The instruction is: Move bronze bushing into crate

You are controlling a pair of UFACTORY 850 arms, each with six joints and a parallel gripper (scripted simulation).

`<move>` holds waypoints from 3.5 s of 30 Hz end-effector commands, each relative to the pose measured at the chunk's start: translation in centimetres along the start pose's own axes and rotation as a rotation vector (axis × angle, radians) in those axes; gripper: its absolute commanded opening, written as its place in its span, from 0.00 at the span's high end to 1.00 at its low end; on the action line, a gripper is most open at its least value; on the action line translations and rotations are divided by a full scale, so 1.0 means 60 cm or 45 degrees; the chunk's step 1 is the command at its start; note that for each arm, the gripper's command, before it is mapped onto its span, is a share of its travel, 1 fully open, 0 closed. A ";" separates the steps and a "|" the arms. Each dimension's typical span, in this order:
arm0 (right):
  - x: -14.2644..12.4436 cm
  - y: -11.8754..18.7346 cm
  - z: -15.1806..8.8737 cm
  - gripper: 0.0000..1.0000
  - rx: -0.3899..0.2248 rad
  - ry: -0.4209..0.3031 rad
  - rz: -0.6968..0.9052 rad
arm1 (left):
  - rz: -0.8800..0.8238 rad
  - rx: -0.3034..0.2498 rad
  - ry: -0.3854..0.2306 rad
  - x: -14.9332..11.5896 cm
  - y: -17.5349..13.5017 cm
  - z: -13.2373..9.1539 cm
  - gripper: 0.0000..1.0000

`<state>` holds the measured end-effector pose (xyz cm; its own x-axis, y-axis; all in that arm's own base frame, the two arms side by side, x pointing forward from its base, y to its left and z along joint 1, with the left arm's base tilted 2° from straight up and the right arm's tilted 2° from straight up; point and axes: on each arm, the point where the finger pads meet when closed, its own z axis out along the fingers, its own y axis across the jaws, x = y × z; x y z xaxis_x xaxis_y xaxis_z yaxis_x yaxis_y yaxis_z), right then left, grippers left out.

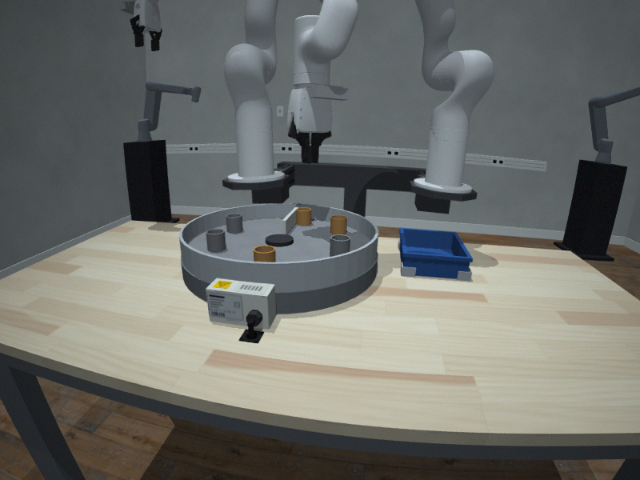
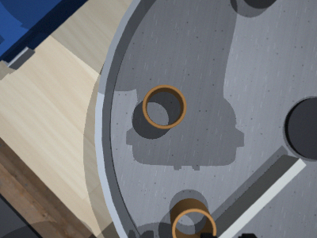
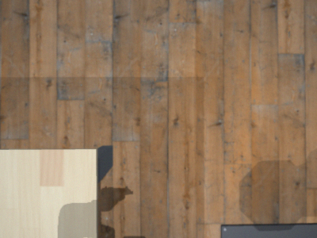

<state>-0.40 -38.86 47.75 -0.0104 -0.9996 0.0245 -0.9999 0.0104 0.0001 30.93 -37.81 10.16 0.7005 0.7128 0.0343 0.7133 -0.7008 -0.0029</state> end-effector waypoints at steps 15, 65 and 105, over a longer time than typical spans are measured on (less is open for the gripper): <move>0.001 0.000 -0.001 0.00 0.000 0.002 0.000 | 0.000 -0.003 0.000 0.000 0.002 -0.001 0.83; 0.001 0.000 -0.001 0.00 0.000 0.002 0.000 | 0.000 -0.003 0.000 0.000 0.002 -0.001 0.83; 0.001 0.000 -0.001 0.00 0.000 0.002 0.000 | 0.000 -0.003 0.000 0.000 0.002 -0.001 0.83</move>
<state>-0.40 -38.86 47.75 -0.0104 -0.9996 0.0245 -0.9999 0.0104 0.0001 30.93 -37.81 10.16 0.7005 0.7128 0.0343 0.7133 -0.7008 -0.0029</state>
